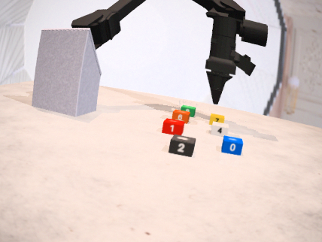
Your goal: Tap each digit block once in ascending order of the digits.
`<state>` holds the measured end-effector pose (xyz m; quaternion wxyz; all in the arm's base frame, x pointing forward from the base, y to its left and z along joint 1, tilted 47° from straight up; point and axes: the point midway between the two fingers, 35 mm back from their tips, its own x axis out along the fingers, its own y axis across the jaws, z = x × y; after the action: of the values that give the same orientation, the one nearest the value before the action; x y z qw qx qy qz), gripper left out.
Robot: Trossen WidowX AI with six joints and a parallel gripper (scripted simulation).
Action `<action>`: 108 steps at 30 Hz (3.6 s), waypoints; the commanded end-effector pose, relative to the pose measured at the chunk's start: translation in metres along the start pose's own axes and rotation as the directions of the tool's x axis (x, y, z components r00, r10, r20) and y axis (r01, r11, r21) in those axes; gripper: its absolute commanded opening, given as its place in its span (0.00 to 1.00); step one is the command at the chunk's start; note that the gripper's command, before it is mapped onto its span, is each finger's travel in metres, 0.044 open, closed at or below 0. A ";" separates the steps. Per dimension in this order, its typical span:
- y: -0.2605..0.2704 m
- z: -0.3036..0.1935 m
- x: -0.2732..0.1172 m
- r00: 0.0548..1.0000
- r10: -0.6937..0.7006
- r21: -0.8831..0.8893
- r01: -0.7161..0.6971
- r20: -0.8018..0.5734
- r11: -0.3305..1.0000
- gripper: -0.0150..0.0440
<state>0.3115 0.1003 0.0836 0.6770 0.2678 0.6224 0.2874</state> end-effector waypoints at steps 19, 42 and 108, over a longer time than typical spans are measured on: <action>0.001 -0.001 0.029 1.000 0.008 0.004 -0.008 -0.002 1.000 0.29; 0.000 -0.001 -0.082 1.000 0.004 0.005 -0.004 -0.003 1.000 0.29; 0.055 -0.064 -0.010 1.000 0.008 0.006 -0.008 -0.004 1.000 0.38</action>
<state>0.2439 0.1362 0.1140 0.6736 0.2712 0.6256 0.2853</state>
